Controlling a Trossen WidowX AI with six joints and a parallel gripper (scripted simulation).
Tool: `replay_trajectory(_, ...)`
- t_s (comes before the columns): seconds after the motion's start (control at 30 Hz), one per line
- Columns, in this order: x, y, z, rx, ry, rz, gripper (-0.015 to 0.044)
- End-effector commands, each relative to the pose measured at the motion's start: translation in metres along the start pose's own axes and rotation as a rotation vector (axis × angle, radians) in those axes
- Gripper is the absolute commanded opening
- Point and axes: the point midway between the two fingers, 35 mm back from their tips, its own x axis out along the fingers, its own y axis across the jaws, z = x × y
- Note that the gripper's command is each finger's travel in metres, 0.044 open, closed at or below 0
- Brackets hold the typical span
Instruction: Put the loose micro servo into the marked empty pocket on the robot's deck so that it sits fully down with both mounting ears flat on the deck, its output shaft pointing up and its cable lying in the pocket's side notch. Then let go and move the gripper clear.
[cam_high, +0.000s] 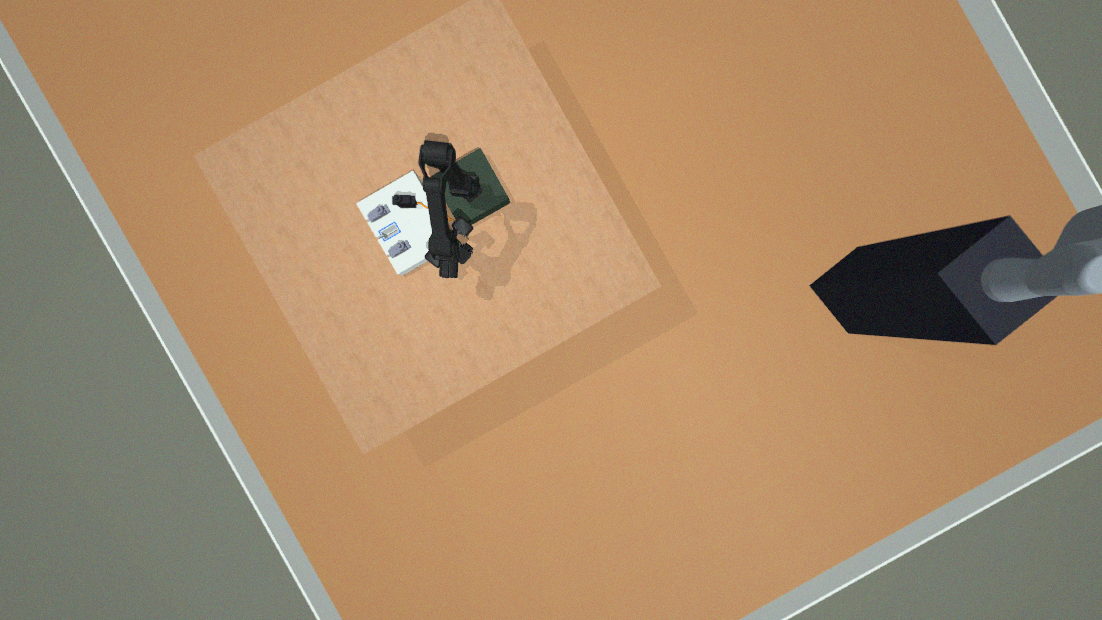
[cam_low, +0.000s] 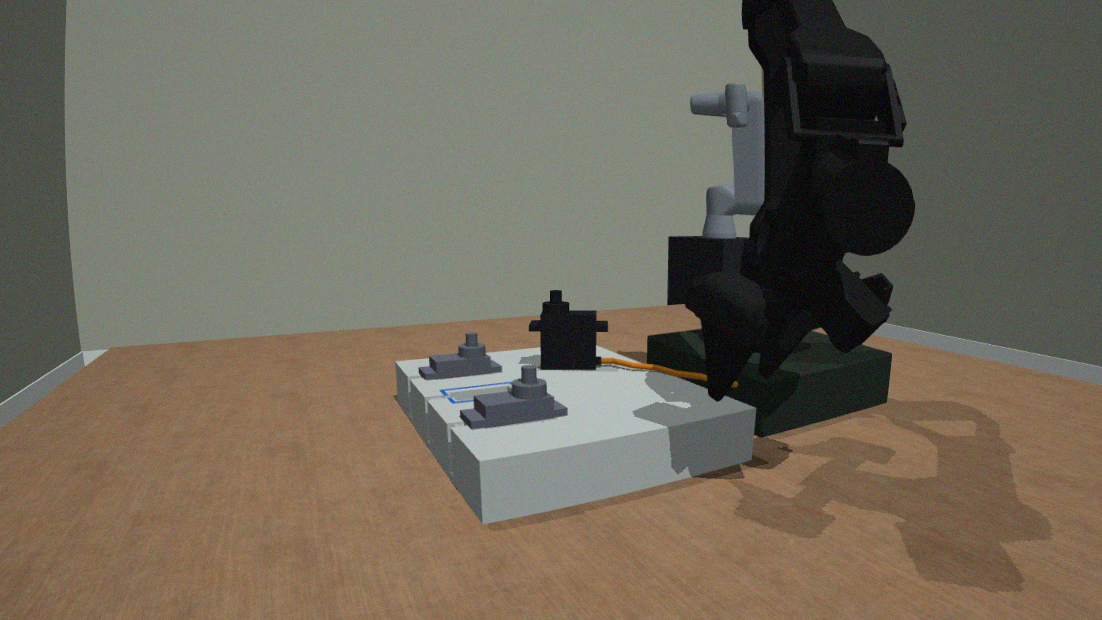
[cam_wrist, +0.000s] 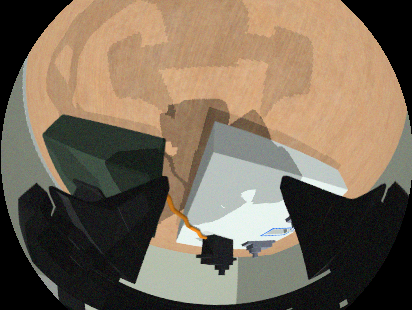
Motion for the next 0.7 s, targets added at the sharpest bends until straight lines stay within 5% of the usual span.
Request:
replay_trajectory(0.0, 0.0, -0.001, -0.001, -0.004, -0.002, 0.003, 0.0426)
replay_trajectory(0.67, 0.009, -0.02, -0.142, -0.469, -0.294, 0.037, 0.044)
